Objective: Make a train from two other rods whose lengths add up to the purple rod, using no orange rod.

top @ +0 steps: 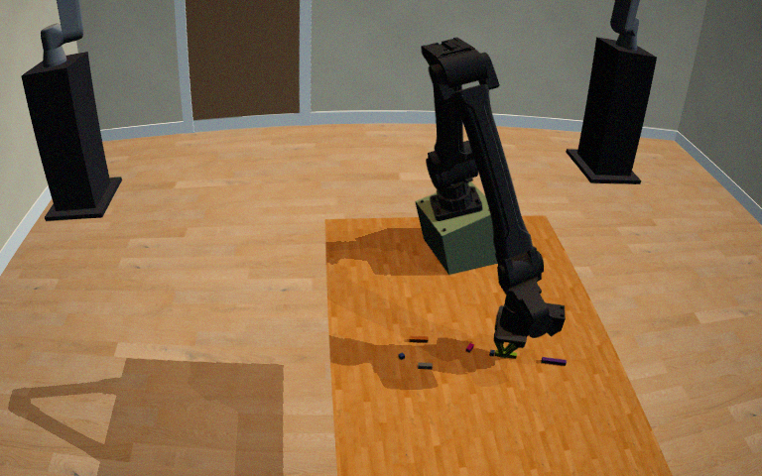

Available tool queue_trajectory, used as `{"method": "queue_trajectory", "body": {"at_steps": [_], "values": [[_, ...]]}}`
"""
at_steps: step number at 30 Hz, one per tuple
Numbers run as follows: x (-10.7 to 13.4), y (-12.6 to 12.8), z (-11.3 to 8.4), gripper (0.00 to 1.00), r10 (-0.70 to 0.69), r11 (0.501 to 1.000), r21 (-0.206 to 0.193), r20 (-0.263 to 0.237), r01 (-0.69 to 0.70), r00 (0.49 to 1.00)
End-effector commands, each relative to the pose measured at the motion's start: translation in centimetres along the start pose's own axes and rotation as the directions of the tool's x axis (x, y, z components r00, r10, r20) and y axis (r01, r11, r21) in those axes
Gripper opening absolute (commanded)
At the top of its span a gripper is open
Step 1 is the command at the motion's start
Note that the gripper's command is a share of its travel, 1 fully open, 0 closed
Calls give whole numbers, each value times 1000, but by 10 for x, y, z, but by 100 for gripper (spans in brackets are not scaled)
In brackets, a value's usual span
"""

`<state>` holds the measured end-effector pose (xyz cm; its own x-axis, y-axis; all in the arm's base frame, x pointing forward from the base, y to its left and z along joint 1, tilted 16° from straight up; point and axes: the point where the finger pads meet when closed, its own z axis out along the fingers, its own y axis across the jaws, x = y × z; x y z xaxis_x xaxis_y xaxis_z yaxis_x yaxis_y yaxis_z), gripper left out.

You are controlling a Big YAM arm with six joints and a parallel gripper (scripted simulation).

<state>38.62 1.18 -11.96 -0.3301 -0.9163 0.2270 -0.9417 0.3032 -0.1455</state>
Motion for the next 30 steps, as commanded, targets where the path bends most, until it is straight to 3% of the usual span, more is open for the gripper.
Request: {"method": "queue_trajectory", "body": {"at_steps": [1,13,24,30], "values": [[-5,-13,-3,8,-4,1000,24,17,4,1000],[-5,-13,-3,23,-4,1000,24,17,4,1000],[-5,-13,-4,23,-4,1000,24,17,4,1000],[-10,-12,-21,23,-10,999,32,22,9,1000]]}}
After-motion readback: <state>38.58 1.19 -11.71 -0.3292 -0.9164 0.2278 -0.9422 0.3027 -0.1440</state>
